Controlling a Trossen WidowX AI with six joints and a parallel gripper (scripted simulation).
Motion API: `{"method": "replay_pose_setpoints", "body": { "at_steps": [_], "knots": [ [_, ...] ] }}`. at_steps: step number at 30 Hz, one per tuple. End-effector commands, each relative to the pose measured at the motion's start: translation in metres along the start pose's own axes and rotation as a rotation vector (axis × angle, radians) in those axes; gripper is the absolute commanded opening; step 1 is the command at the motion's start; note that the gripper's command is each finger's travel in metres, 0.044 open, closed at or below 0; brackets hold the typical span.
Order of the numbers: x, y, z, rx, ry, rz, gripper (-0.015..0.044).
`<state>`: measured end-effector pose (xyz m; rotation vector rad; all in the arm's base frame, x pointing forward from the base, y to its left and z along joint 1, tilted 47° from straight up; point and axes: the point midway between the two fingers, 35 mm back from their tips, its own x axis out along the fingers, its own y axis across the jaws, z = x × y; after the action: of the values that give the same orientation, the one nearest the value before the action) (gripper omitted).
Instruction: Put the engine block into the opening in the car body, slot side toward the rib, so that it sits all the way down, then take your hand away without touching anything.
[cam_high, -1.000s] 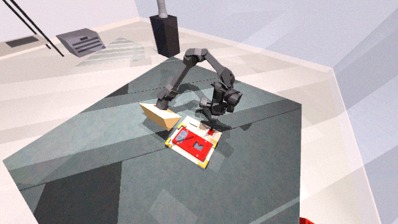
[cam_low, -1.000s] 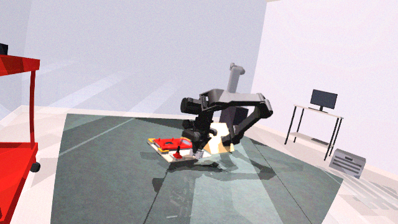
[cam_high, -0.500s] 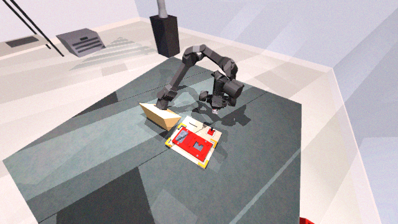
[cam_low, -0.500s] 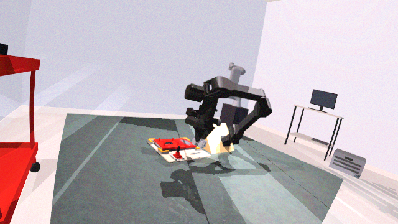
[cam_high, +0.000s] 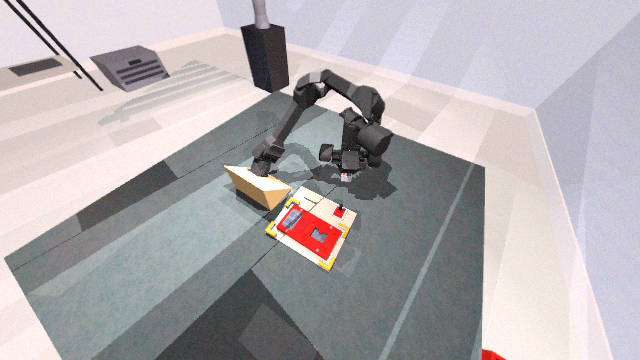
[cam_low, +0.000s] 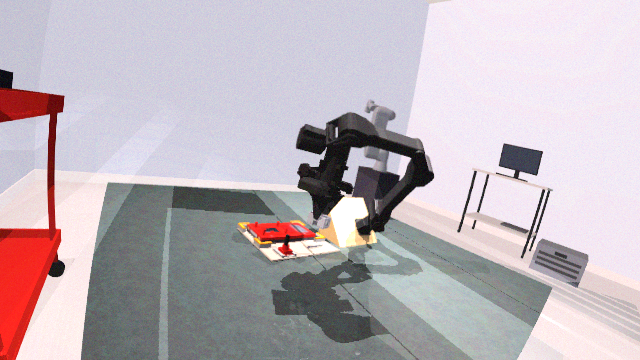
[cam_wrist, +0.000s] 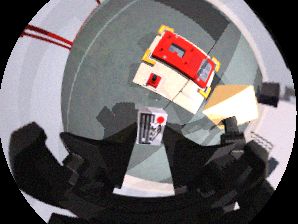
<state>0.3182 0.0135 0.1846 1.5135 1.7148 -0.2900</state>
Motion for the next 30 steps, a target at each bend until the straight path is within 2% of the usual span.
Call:
{"method": "replay_pose_setpoints", "body": {
  "at_steps": [1,30],
  "knots": [
    [0.002,-0.001,0.014,-0.069,-0.005,-0.006,0.0],
    [0.031,-0.014,0.1,-0.57,0.002,-0.037,0.0]
  ]
}}
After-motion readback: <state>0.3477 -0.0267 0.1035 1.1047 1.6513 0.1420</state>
